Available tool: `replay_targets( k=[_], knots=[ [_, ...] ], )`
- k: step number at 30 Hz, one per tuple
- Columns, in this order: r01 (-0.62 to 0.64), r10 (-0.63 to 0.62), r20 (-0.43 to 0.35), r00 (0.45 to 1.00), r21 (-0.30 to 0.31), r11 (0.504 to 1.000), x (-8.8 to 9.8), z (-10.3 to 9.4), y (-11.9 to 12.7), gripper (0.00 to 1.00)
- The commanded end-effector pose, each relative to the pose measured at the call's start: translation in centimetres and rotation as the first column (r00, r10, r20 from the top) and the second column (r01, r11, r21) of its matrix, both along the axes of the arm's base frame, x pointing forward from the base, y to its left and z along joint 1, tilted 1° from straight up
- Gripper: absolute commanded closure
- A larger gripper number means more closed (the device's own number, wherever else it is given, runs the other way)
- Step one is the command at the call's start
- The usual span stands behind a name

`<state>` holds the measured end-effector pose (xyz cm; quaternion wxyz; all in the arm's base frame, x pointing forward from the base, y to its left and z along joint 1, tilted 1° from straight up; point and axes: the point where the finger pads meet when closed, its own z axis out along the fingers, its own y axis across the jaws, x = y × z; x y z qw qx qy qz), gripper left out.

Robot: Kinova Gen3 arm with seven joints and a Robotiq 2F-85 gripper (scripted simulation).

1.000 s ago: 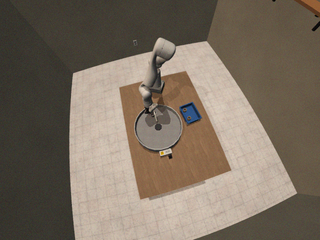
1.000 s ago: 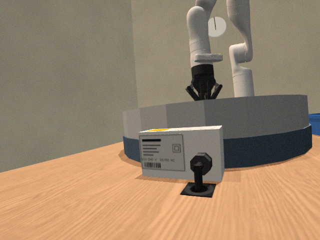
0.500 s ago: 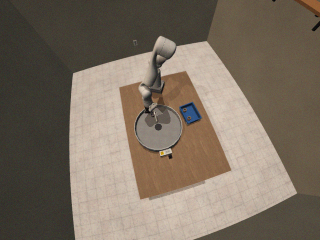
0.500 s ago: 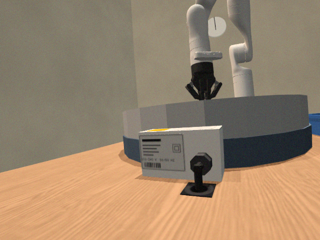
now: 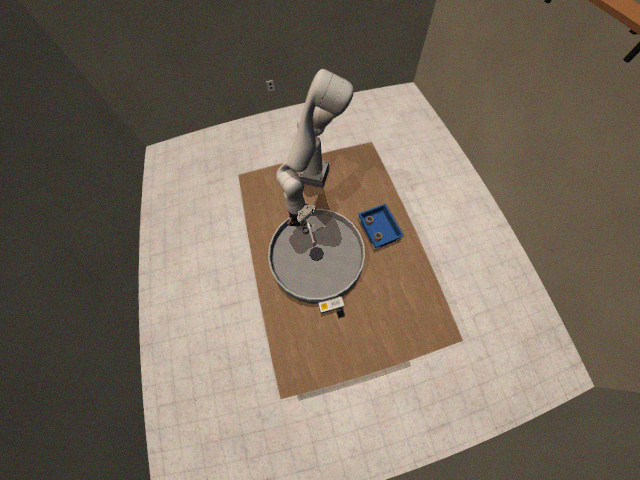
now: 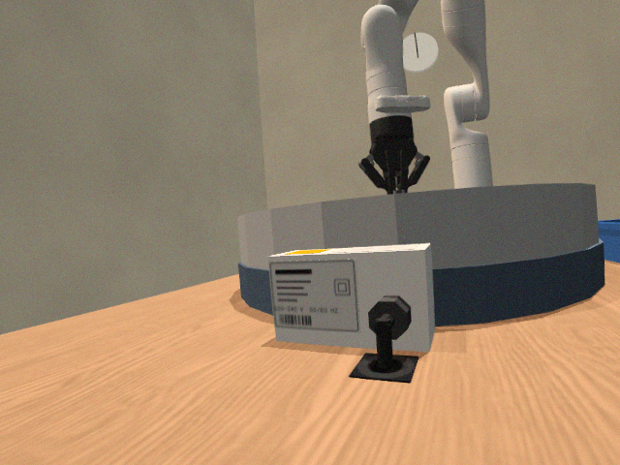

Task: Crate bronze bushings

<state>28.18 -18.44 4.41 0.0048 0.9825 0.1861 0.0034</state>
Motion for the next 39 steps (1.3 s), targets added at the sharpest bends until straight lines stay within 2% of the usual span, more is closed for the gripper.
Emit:
replay_targets(
  k=[1,10,22,27,39],
  knots=[
    [-0.001,0.001,0.002,1.0,-0.001,1.0,0.1,0.1,0.0,1.0],
    [-0.001,0.001,0.002,1.0,-0.001,1.0,0.1,0.8,0.0,1.0],
    [-0.001,0.001,0.002,1.0,-0.001,1.0,0.1,0.8,0.0,1.0],
    [0.0,0.0,0.002,1.0,-0.001,1.0,0.0,1.6,0.0,1.0],
    [0.0,0.0,0.002,1.0,-0.001,1.0,0.0,1.6,0.0,1.0]
  ],
)
